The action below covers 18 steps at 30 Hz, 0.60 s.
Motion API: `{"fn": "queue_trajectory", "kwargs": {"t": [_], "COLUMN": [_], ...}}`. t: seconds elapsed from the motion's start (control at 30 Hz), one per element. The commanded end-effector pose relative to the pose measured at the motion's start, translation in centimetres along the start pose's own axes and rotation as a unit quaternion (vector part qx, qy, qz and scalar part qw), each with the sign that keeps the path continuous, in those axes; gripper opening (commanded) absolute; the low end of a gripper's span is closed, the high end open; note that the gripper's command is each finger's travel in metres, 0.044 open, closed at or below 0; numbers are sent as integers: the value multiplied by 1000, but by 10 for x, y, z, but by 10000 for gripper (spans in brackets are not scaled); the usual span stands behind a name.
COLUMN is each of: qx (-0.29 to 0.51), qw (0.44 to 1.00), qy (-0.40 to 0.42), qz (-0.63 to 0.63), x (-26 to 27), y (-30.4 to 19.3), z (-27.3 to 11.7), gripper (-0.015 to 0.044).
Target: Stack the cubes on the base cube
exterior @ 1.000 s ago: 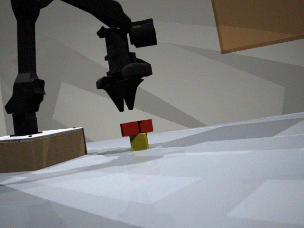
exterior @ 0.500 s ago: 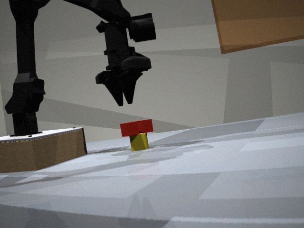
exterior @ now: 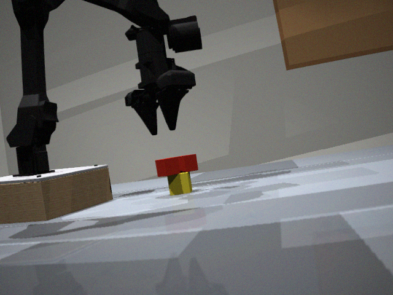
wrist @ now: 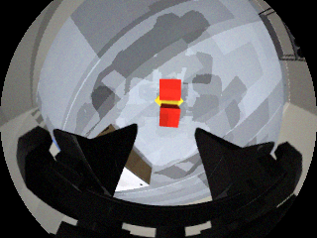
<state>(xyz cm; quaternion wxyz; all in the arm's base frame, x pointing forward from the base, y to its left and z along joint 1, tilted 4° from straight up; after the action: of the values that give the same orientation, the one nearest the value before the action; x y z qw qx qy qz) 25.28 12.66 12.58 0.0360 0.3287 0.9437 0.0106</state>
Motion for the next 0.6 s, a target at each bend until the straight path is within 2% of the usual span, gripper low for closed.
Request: {"fn": "queue_trajectory", "kwargs": {"t": [0.0, 0.23, 0.57], "qx": [0, -2, -2], "qw": [1000, 1000, 1000], "qy": [2, 6, 6], "qz": [-5, -5, -5], "x": [33, 117, 119], "y": [23, 55, 56], "z": [0, -3, -3], "gripper": [400, 400, 400]}}
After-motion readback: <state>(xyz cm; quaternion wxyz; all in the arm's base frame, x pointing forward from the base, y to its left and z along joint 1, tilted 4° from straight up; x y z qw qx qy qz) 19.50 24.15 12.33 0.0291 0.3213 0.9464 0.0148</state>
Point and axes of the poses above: the point midway between the two fingers, 35 mm back from their tips, its own z axis out along the fingers, its own x axis across the jaws, y = z × x, the point moved 3 cm from there along -z, back along the fingers, and after that the axes turned 13 degrees about z, right-handed, at the moved point
